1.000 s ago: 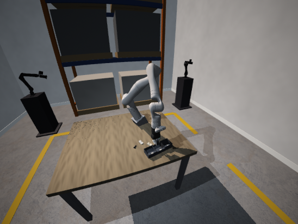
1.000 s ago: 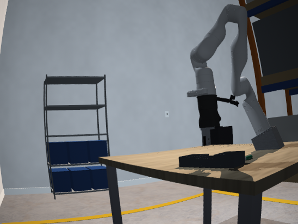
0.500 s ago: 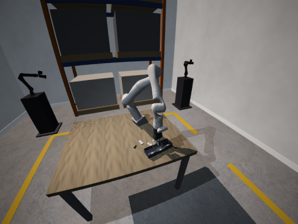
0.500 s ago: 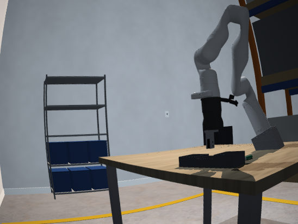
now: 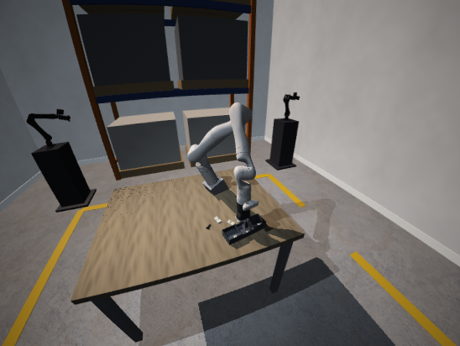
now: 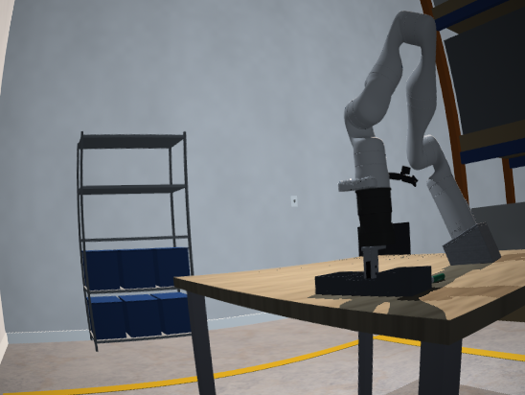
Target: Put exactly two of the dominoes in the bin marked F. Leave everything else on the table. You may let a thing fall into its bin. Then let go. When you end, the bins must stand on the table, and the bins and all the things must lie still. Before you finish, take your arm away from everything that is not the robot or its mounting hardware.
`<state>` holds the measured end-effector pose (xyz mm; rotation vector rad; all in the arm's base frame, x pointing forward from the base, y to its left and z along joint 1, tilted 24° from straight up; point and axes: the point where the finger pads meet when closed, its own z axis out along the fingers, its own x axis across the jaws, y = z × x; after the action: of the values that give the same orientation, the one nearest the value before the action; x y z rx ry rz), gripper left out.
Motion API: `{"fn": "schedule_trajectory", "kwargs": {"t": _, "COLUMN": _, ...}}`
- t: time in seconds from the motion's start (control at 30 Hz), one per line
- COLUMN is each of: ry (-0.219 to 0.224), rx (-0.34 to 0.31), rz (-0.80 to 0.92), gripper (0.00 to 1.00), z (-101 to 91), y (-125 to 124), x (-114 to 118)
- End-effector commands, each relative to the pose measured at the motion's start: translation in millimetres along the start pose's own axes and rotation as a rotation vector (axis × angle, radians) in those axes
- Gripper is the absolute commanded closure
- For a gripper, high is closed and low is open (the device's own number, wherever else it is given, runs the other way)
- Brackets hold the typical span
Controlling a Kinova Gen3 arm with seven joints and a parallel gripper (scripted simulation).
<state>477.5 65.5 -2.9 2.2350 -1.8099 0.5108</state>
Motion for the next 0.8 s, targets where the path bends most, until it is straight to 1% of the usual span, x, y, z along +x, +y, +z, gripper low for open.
{"fn": "schedule_trajectory", "kwargs": {"t": 0.0, "ry": 0.003, "rx": -0.002, "rz": 0.004, "gripper": 0.69, "z": 12.3, "y": 1.1, "x": 4.1}}
{"fn": "schedule_trajectory", "kwargs": {"t": 0.13, "ry": 0.003, "rx": -0.001, "rz": 0.004, "gripper": 0.69, "z": 15.5, "y": 0.5, "x": 3.9}}
{"fn": "schedule_trajectory", "kwargs": {"t": 0.77, "ry": 0.003, "rx": -0.002, "rz": 0.006, "gripper": 0.69, "z": 13.4, "y": 0.4, "x": 3.9}}
